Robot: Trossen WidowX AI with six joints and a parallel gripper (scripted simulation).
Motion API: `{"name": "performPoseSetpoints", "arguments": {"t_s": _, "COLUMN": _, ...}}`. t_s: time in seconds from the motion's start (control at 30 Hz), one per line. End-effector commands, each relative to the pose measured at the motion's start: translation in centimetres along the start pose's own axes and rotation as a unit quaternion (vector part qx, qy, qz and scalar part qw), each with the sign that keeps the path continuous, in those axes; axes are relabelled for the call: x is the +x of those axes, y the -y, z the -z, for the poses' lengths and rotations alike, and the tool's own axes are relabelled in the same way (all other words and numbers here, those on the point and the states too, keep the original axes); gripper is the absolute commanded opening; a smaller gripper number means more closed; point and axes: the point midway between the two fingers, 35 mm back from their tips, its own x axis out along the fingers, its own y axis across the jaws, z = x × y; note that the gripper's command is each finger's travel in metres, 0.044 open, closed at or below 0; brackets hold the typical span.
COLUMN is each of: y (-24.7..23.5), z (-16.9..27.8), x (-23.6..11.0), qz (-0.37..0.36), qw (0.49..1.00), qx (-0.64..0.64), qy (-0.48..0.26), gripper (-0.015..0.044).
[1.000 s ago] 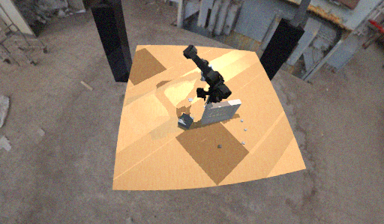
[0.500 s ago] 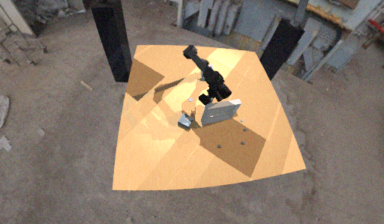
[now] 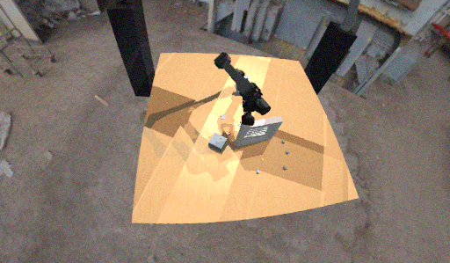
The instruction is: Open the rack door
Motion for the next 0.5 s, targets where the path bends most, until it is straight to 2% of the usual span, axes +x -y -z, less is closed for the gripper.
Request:
{"name": "performPoseSetpoints", "arguments": {"t_s": 0.0, "y": 0.03, "z": -0.37, "x": 0.16, "qz": -0.001, "qw": 0.988, "qx": -0.152, "qy": 0.004, "gripper": 0.0293}}
{"name": "performPoseSetpoints", "arguments": {"t_s": 0.17, "y": 0.03, "z": -0.37, "x": 0.16, "qz": -0.001, "qw": 0.966, "qx": -0.257, "qy": 0.004, "gripper": 0.0293}}
{"name": "performPoseSetpoints", "arguments": {"t_s": 0.47, "y": 0.03, "z": -0.37, "x": 0.16, "qz": -0.001, "qw": 0.965, "qx": -0.261, "qy": 0.004, "gripper": 0.0293}}
